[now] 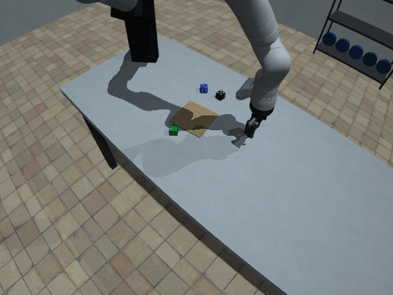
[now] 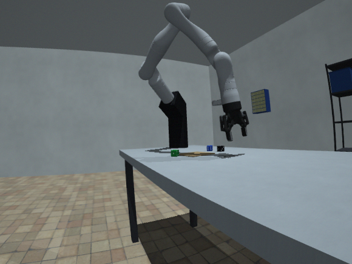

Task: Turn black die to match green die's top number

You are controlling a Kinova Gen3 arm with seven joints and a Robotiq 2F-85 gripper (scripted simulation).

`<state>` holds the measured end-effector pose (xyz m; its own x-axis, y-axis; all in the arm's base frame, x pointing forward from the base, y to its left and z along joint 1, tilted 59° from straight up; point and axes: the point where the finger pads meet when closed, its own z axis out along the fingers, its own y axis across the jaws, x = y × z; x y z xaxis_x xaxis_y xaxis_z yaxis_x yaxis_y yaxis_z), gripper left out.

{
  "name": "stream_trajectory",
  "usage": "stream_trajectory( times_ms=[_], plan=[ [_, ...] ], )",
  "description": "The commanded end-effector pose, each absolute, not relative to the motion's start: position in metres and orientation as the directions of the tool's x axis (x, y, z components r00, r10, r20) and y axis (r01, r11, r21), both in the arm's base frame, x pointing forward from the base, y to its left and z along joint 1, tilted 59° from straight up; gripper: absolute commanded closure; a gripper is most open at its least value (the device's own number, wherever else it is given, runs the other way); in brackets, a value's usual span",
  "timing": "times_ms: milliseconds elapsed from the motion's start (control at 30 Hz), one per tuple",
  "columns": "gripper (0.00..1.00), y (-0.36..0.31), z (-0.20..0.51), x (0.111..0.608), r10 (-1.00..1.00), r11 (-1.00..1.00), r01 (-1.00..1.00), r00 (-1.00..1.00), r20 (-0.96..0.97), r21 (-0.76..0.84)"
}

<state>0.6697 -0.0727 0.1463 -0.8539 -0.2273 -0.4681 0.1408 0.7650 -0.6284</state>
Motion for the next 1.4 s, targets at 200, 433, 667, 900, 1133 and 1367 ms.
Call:
stream_trajectory(
  times_ms=[200,433,667,900,1133,1367],
  plan=[
    [0.00,-0.114,0.176,0.575,-0.270,0.681,0.161,-0.852,-0.449,-0.715],
    [0.00,-0.136,0.194,0.523,-0.252,0.662,0.196,-0.851,-0.461,-0.724],
    [0.00,-0.152,0.207,0.464,-0.212,0.659,0.240,-0.850,-0.482,-0.713],
    [0.00,-0.156,0.210,0.440,-0.189,0.662,0.260,-0.850,-0.492,-0.703],
    [0.00,-0.157,0.211,0.429,-0.179,0.664,0.269,-0.849,-0.497,-0.698],
    [0.00,-0.157,0.211,0.429,-0.179,0.664,0.269,-0.849,-0.497,-0.697]
  ],
)
